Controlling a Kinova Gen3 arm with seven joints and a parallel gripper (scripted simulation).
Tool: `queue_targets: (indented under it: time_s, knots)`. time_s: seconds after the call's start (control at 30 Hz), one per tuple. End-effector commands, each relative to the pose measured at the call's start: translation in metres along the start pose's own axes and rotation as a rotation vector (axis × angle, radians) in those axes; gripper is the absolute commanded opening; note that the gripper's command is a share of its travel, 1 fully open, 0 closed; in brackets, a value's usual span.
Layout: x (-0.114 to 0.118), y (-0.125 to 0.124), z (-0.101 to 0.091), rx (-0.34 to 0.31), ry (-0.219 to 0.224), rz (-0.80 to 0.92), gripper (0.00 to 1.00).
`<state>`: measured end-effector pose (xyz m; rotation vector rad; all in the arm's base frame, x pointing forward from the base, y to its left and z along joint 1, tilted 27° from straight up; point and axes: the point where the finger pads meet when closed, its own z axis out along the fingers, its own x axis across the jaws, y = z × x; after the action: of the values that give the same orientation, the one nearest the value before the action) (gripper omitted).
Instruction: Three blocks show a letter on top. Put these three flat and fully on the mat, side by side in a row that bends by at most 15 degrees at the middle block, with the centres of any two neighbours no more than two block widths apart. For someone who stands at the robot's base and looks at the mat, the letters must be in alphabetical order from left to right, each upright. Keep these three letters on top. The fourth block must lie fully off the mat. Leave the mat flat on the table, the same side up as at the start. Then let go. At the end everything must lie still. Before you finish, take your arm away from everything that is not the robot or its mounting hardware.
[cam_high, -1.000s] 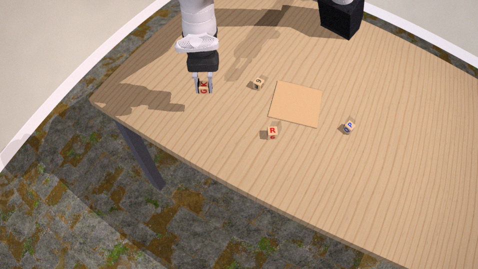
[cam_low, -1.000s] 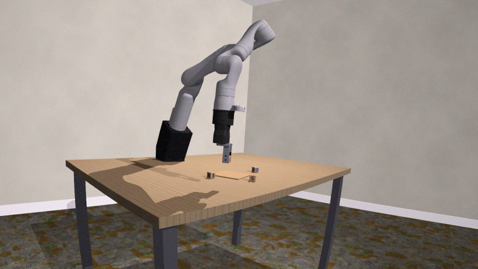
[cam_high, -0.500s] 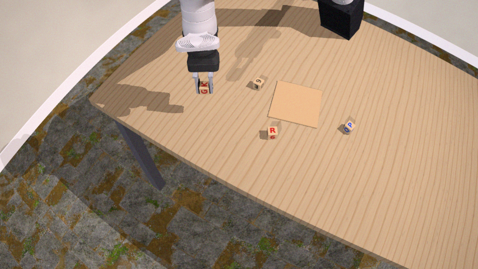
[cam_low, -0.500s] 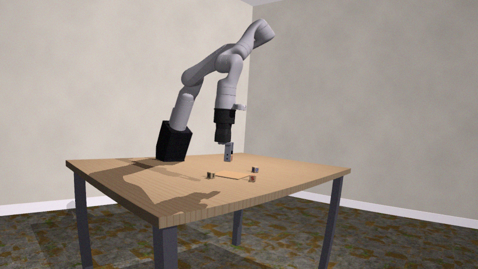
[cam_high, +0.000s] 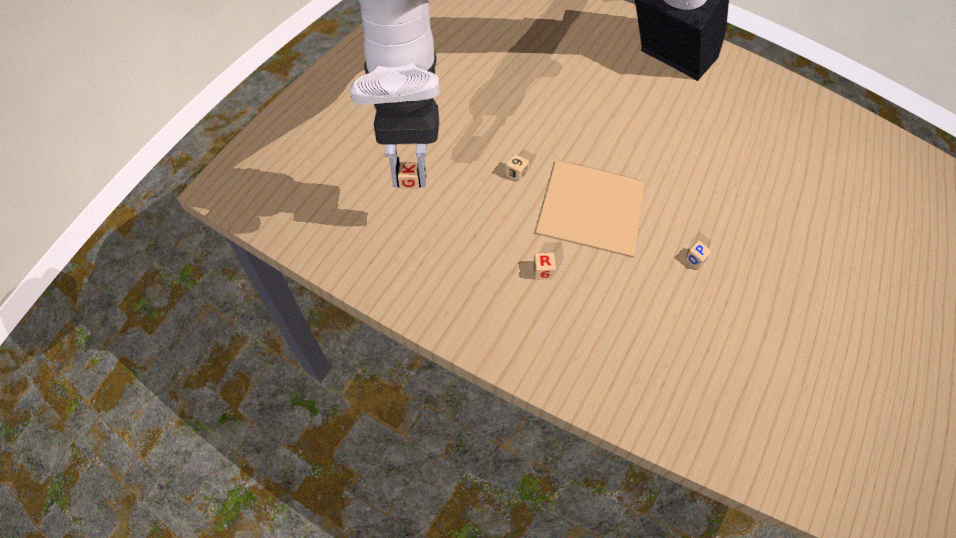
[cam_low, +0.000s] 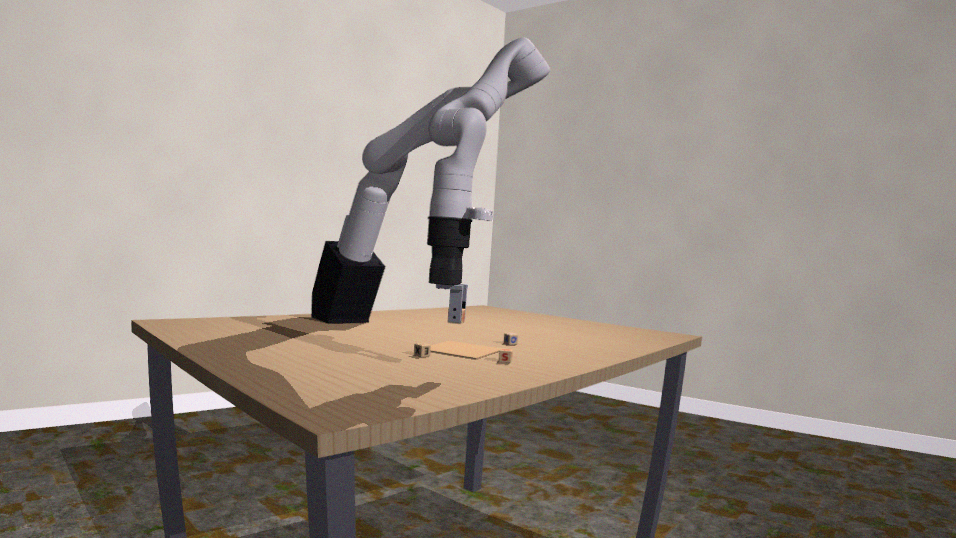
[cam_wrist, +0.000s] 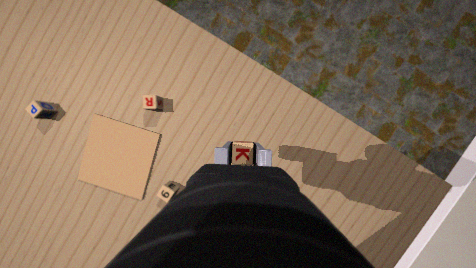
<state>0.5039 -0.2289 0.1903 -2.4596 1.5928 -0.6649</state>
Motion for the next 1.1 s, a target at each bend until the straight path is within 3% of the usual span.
queue_targets:
  time_s: [0.0, 0.67, 0.83, 1.0, 1.07]
  knots:
    - [-0.001, -0.001, -0.002, 0.003, -0.004, 0.005, 0.49]
    - [-0.008, -0.001, -0.001, 0.002, -0.007, -0.008, 0.49]
    - [-0.036, -0.01, 0.004, 0.009, -0.01, -0.095, 0.49]
    - [-0.094, -0.022, 0.01, 0.018, -0.018, -0.29, 0.49]
    - [-0.094, -0.022, 0.01, 0.018, -0.018, -0.29, 0.49]
